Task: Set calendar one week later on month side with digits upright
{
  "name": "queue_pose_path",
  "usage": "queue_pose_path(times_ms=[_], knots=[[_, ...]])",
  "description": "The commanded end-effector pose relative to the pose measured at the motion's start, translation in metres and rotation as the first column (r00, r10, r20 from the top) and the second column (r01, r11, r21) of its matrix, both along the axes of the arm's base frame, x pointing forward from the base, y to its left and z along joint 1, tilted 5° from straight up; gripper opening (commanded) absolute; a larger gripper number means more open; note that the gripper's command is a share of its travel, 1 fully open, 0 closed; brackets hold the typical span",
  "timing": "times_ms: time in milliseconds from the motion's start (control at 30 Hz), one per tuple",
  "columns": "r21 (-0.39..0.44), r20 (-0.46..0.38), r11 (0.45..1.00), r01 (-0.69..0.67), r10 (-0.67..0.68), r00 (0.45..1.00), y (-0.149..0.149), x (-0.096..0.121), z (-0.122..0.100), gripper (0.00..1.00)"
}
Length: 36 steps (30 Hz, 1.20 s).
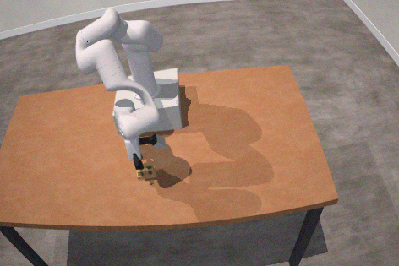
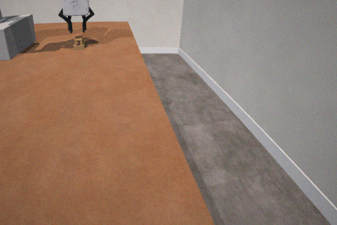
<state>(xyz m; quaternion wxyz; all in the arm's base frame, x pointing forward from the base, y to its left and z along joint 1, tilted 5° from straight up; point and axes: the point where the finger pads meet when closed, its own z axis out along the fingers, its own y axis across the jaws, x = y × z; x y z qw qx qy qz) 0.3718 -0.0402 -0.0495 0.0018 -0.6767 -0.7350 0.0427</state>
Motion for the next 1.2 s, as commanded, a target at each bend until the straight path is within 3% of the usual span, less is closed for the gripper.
queue_pose_path(times_ms=[0,467,1167], knots=[[-0.001,0.003,1.000,0.000,0.000,1.000,0.000,0.001,-0.004,0.49],[-0.001,0.003,1.000,0.000,0.000,1.000,-0.001,0.001,-0.018,0.49],[-0.001,0.003,1.000,0.000,0.000,1.000,-0.001,0.001,-0.019,0.49]])
